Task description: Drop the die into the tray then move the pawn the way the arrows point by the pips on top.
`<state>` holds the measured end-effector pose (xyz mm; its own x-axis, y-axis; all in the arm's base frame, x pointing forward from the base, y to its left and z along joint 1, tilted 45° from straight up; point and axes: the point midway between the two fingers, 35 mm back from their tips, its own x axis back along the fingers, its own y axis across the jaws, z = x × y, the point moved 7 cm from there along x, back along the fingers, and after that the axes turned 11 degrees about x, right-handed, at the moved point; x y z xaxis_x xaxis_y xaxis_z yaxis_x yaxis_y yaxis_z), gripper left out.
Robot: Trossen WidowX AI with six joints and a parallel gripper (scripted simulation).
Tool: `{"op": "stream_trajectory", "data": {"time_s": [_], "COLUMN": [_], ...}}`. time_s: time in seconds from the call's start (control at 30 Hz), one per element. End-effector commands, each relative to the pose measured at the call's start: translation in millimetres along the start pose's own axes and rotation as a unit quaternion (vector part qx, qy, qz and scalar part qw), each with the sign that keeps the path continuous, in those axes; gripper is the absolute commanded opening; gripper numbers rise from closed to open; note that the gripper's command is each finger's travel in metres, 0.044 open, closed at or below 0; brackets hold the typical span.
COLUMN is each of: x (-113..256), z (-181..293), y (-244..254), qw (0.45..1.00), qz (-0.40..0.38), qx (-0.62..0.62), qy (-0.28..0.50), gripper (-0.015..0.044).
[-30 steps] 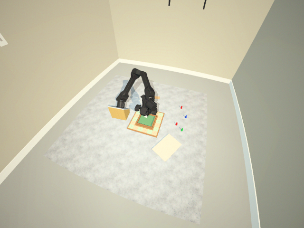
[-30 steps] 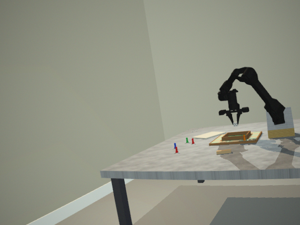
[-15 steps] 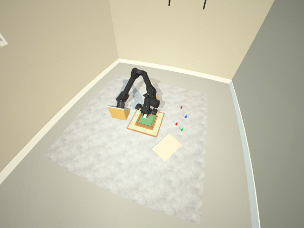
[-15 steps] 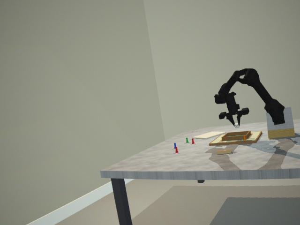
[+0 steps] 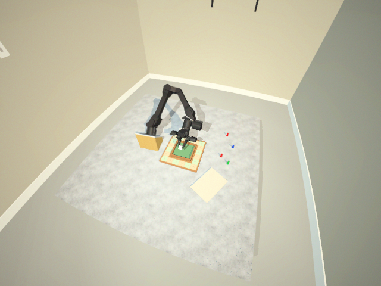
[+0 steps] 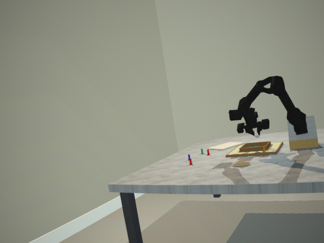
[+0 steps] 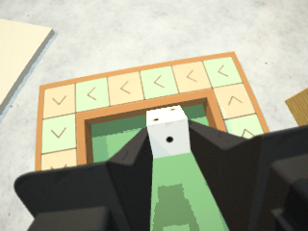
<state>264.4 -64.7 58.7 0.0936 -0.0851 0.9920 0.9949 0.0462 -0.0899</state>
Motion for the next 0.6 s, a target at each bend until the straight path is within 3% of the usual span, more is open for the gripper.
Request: {"op": "stream_trajectory", "data": {"time_s": [0.0, 0.13, 0.3, 0.57], "x": [0, 2, 49, 50], "z": [9, 10, 6, 7], "y": [-2, -2, 6, 3], "qw": [0.998, 0.997, 0.997, 0.997], "qz": [-0.011, -0.014, -0.014, -0.014], "qx": [-0.01, -0.012, -0.012, -0.012], "qy": [-0.062, -0.073, -0.073, -0.073], "gripper": [0.0, 0.0, 0.0, 0.0]}}
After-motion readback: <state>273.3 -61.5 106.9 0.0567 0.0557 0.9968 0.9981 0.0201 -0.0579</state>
